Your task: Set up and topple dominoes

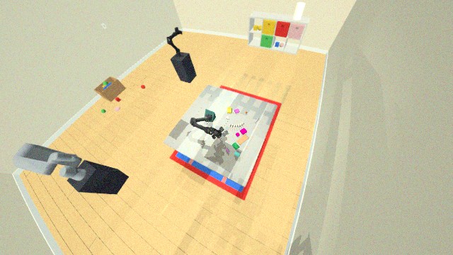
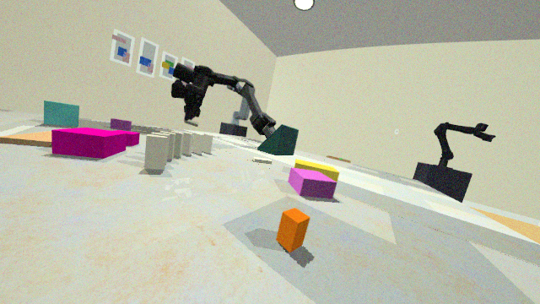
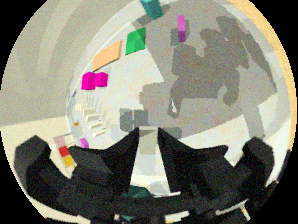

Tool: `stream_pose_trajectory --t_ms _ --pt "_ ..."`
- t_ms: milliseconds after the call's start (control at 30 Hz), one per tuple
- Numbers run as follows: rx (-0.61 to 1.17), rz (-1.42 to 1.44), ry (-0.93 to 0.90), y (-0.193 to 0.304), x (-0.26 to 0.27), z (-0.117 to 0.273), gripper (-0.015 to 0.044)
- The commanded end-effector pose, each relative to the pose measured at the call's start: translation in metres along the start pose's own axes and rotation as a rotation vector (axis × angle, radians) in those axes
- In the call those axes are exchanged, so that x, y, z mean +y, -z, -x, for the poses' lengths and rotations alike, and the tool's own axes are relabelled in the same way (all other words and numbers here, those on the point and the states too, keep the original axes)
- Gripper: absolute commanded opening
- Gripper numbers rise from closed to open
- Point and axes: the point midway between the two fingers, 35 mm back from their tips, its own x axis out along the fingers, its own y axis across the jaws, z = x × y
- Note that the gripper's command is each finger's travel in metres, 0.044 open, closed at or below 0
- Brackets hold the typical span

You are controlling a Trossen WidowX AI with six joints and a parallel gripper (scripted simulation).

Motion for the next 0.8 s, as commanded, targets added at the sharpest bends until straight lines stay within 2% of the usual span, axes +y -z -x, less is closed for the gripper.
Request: stream_pose_trajectory --t_ms 0,767 --pt "-0.054 -0.008 -0.052 0.000 0.001 -0.010 0.0107" --pt "-0.459 0.001 -0.202 -0.014 -0.009 -0.024 0.0107"
